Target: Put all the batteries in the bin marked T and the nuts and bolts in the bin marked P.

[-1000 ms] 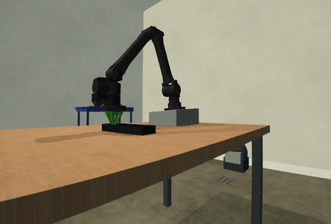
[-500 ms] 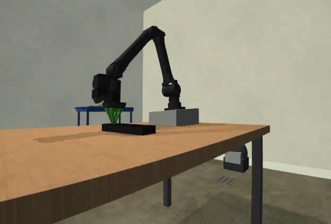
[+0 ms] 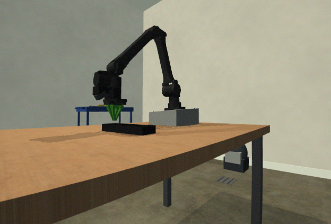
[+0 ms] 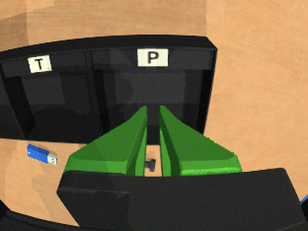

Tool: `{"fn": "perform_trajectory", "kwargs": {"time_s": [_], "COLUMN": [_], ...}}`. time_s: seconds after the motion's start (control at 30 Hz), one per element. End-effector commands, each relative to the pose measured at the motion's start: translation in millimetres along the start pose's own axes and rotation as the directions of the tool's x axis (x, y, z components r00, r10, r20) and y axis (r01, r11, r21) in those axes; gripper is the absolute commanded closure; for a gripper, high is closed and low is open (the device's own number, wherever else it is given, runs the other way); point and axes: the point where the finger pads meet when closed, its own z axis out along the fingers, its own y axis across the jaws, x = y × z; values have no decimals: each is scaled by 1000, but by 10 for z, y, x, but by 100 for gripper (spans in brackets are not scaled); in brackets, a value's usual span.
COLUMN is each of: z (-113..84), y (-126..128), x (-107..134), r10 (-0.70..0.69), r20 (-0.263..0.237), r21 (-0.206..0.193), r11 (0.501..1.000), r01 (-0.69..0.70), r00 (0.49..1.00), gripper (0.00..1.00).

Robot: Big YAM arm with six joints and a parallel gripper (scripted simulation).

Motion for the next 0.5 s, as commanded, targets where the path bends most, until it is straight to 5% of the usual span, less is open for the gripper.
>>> {"fn": "perform_trajectory", "kwargs": {"time_s": [0.0, 0.07, 0.13, 0.47], "z": [-387, -432, -259, -257], "y": [1, -10, -12, -3], "x": [-282, -284, -233, -244], "r10": [6, 9, 10, 9], "r20": [69, 69, 30, 30], "r21": [7, 7, 3, 3], "r11": [1000, 1000, 1000, 1000], "r01": [-7, -9, -10, -9], "r00": [998, 998, 999, 1000], "gripper": [92, 92, 92, 92]}}
